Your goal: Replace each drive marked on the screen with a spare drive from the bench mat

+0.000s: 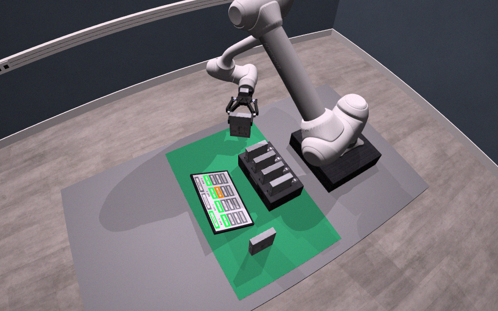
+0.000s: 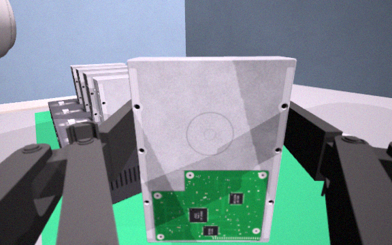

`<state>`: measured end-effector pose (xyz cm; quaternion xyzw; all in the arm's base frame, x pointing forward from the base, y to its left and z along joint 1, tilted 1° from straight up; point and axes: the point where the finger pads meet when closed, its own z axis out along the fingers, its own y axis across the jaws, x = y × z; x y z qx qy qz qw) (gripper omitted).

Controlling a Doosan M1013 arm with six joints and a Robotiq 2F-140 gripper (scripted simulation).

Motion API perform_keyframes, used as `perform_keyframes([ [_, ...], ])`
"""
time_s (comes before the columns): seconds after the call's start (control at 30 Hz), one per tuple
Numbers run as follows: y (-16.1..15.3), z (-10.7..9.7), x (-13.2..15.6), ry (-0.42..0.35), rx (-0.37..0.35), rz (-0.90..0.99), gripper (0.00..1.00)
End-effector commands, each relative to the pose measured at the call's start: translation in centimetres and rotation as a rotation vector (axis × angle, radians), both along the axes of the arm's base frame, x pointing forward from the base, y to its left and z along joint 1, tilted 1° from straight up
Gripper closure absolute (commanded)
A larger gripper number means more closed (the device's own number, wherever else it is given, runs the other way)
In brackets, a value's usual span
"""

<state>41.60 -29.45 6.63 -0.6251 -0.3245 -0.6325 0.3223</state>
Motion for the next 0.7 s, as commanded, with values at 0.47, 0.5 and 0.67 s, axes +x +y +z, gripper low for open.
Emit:
perform_keyframes([
  [0.47,0.0,-1.9,0.0,-0.001,-0.001,0.0,0.9],
  [0.5,0.0,-2.1,0.0,-0.001,-0.001,0.0,0.9],
  [0.67,0.0,-2.6,0.0,-0.001,-0.001,0.0,0.9],
])
